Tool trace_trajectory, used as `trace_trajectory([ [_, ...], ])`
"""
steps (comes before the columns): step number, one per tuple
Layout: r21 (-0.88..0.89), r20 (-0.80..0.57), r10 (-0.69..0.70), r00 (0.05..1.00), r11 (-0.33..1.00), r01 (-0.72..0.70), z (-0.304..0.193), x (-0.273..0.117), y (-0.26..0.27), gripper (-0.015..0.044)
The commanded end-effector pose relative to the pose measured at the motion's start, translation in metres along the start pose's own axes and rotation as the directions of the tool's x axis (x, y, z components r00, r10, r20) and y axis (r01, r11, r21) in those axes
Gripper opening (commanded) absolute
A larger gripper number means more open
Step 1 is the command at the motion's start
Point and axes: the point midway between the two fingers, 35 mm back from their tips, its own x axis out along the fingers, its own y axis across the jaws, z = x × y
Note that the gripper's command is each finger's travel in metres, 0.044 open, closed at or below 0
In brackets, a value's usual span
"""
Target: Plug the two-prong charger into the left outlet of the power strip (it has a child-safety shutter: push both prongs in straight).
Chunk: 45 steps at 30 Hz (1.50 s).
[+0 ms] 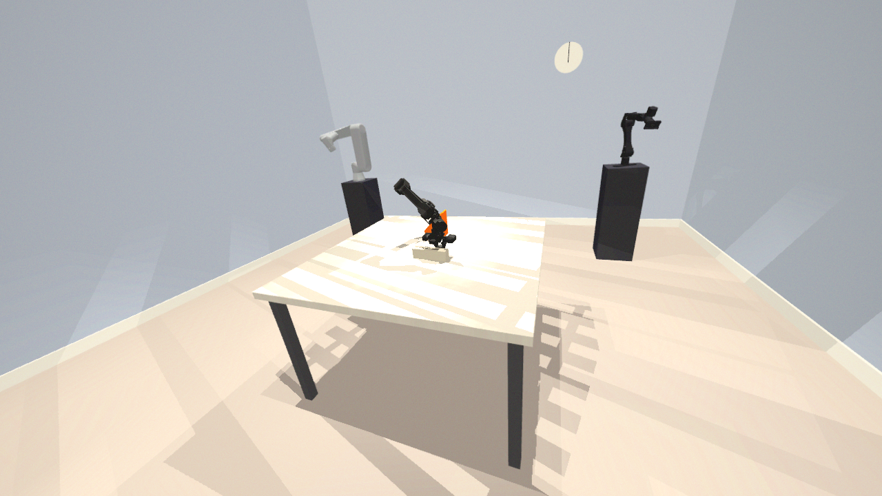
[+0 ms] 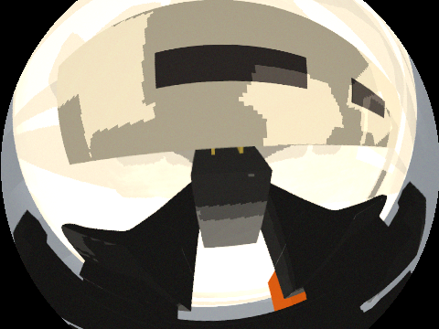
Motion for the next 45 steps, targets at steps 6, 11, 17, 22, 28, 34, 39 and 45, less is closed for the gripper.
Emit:
trace_trajectory([
  [6, -0.003, 0.006, 0.0, 1.0, 1.0, 0.0, 0.0033, -0.0012, 0.0004, 0.0],
  [11, -0.003, 0.006, 0.0, 1.0, 1.0, 0.0, 0.0038, -0.0012, 0.0004, 0.0],
  [17, -0.003, 0.006, 0.0, 1.0, 1.0, 0.0, 0.0043, -0.0012, 0.0004, 0.0],
  [22, -0.003, 0.006, 0.0, 1.0, 1.0, 0.0, 0.0047, -0.0014, 0.0004, 0.0],
  [28, -0.003, 0.006, 0.0, 1.0, 1.0, 0.0, 0.0052, -0.0014, 0.0003, 0.0],
  [34, -0.003, 0.006, 0.0, 1.0, 1.0, 0.0, 0.0058, -0.0012, 0.0003, 0.0],
  [39, -0.003, 0.006, 0.0, 1.0, 1.0, 0.0, 0.0062, -0.0013, 0.0003, 0.0],
  [45, -0.003, 0.006, 0.0, 1.0, 1.0, 0.0, 0.0067, -0.0018, 0.0003, 0.0],
])
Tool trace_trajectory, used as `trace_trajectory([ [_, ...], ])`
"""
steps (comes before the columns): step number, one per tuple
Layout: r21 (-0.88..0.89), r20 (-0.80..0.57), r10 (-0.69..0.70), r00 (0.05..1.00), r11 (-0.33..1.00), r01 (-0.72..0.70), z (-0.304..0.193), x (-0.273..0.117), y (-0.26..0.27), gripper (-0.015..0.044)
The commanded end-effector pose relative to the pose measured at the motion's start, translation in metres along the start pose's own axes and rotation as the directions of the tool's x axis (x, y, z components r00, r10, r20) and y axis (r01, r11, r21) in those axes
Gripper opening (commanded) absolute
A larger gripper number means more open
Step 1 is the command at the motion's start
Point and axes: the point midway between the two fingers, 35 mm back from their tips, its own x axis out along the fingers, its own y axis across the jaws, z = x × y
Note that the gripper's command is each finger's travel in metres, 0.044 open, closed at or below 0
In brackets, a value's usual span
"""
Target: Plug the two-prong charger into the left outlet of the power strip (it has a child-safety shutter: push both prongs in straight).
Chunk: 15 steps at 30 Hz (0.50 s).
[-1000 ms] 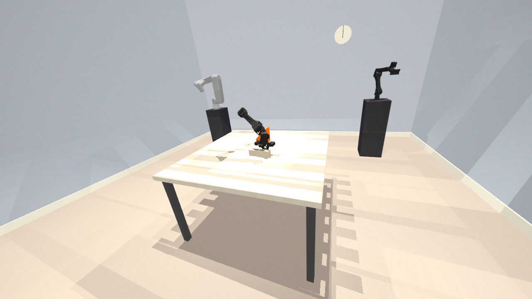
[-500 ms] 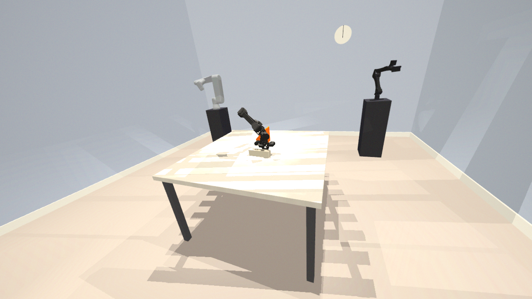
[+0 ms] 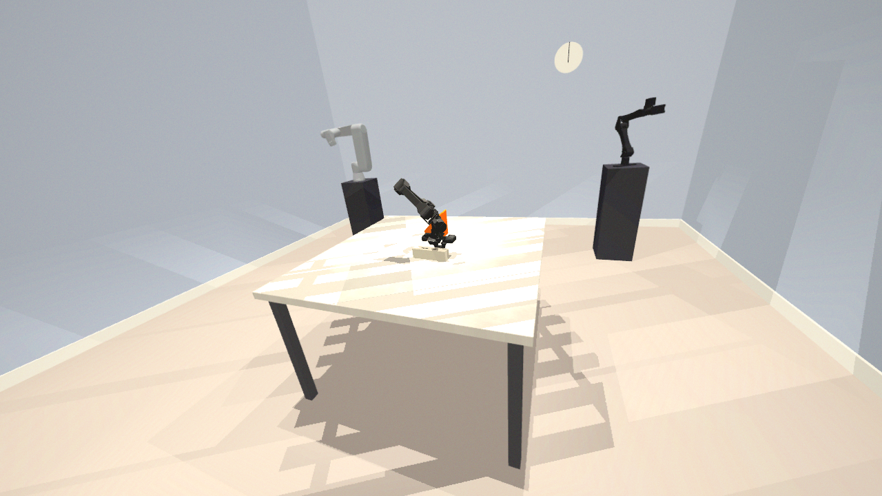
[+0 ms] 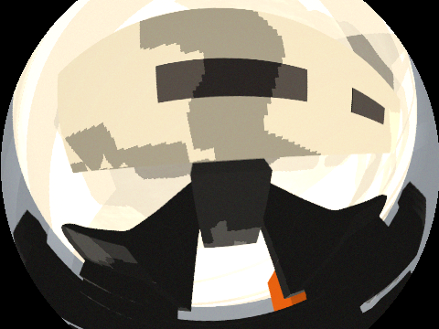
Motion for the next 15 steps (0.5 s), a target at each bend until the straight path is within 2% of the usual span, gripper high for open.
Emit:
trace_trajectory([
  [1, -0.003, 0.007, -0.001, 1.0, 1.0, 0.001, 0.0028, -0.0014, 0.0002, 0.0],
  [15, -0.003, 0.007, -0.001, 1.0, 1.0, 0.001, 0.0038, -0.0008, 0.0002, 0.0],
])
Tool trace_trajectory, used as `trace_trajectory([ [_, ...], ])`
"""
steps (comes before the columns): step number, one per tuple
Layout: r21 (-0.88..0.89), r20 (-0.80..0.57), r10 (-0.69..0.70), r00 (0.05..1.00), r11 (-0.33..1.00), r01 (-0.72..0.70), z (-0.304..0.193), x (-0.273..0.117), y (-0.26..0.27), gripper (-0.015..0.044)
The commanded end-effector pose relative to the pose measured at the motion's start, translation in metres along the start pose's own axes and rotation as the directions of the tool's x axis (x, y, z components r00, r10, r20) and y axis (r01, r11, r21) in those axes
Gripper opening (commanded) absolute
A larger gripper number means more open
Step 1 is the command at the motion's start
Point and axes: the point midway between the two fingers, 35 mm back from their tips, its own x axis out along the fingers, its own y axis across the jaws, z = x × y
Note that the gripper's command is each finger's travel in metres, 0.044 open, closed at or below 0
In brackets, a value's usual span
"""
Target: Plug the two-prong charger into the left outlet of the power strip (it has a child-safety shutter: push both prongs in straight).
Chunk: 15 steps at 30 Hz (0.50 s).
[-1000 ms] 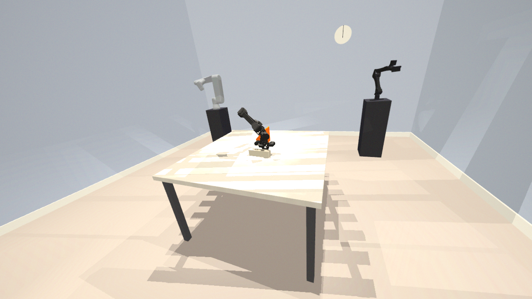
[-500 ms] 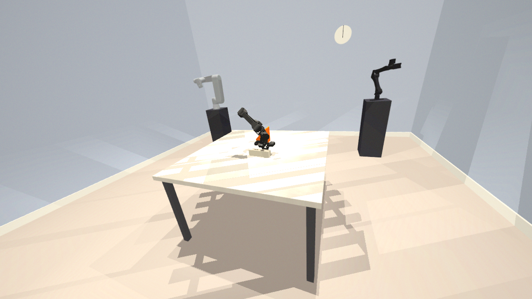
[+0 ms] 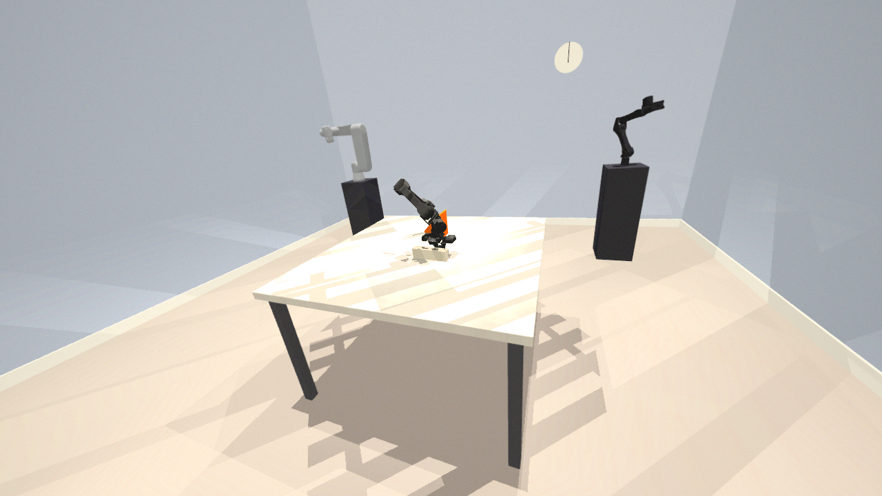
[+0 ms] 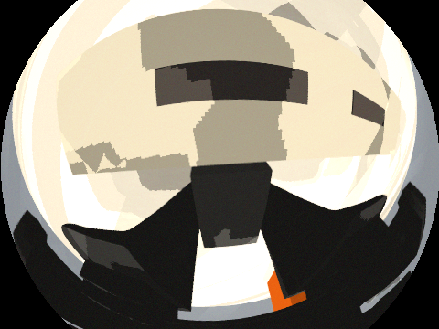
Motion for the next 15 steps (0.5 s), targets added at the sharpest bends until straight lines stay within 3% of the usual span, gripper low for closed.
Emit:
trace_trajectory([
  [1, -0.002, 0.008, -0.001, 1.0, 1.0, 0.001, 0.0029, -0.0014, 0.0004, 0.0],
  [15, -0.002, 0.008, -0.001, 1.0, 1.0, 0.001, 0.003, -0.0028, 0.0003, 0.0],
])
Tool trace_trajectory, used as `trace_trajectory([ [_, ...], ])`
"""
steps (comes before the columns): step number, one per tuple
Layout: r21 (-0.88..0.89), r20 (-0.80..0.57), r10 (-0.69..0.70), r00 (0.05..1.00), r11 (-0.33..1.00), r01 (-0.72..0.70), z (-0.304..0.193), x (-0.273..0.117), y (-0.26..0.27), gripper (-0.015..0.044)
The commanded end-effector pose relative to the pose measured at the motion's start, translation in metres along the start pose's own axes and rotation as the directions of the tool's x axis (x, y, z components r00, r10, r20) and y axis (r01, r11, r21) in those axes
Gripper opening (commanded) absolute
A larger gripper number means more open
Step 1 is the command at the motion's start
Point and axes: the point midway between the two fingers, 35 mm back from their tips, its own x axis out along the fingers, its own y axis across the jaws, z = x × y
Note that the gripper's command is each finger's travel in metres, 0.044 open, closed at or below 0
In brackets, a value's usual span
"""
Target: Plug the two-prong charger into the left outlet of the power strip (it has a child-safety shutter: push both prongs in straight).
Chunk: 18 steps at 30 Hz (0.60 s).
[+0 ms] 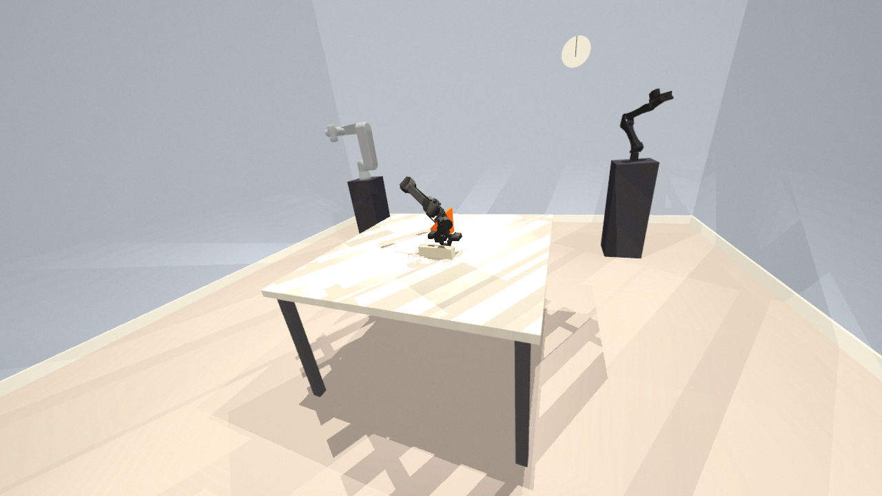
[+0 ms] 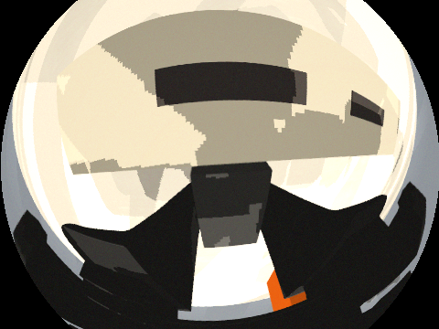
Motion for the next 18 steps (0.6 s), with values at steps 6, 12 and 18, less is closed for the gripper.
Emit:
trace_trajectory([
  [6, -0.001, 0.009, 0.001, 1.0, 1.0, -0.001, 0.0029, -0.0016, 0.0005, 0.0],
  [12, -0.001, 0.009, 0.001, 1.0, 1.0, -0.001, 0.003, -0.0008, 0.0005, 0.0],
  [18, 0.0, 0.009, 0.001, 1.0, 1.0, -0.001, 0.0034, -0.0001, 0.0006, 0.0],
])
